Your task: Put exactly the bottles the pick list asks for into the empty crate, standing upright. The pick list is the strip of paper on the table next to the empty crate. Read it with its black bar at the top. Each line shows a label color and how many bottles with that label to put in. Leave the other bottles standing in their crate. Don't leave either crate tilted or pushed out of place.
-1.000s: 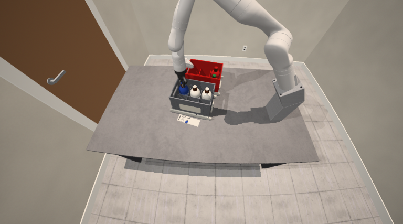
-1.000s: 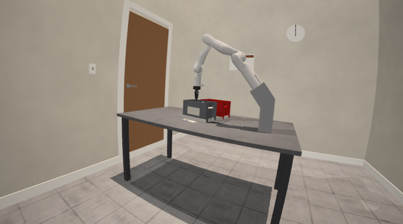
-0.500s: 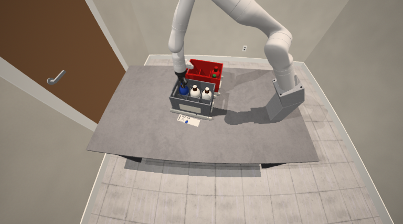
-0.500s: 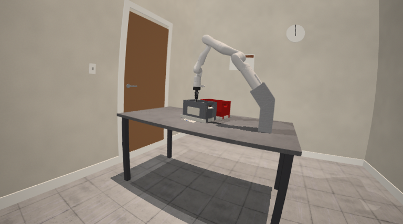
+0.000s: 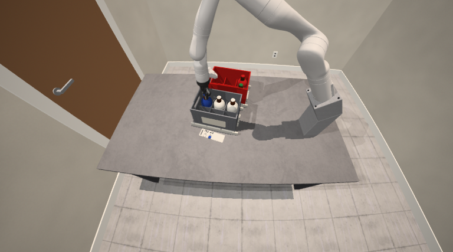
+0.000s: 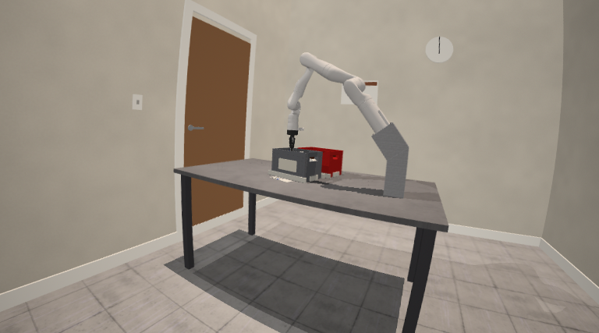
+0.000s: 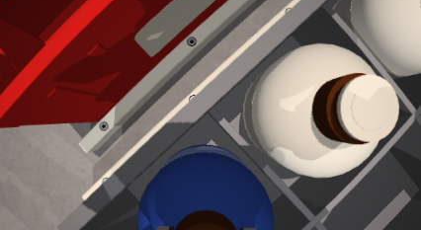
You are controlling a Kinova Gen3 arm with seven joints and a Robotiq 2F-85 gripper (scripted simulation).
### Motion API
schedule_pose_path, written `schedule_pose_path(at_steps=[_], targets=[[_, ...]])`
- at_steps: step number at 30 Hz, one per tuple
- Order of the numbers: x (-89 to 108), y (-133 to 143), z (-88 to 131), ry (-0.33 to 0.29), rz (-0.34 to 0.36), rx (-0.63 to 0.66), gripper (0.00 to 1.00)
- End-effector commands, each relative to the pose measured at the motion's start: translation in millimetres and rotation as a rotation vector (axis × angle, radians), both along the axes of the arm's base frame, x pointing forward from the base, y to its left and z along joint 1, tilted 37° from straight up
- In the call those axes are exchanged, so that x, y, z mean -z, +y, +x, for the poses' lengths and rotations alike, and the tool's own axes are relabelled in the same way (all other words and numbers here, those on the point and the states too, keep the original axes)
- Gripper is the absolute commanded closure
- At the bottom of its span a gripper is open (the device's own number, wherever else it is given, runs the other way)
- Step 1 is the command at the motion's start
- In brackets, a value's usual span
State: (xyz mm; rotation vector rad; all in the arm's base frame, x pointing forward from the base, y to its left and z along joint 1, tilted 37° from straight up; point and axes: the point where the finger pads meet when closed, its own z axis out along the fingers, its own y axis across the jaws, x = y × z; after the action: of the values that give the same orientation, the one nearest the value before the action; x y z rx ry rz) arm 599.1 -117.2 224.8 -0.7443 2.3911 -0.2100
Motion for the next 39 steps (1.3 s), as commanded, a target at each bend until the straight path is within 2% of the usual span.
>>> schedule_pose_path(at_steps=[1,12,13,39], targets=[[0.0,-0.3,1.0,-0.002,-0.001,0.0,0.9],[0.4,-0.2,1.3,-0.002,-0.001,0.0,0.9],[3.5,-0.1,3.7,-0.002,-0.001,0.0,0.33],[3.5,-0.1,3.6,-0.002,-0.001,0.0,0.33]])
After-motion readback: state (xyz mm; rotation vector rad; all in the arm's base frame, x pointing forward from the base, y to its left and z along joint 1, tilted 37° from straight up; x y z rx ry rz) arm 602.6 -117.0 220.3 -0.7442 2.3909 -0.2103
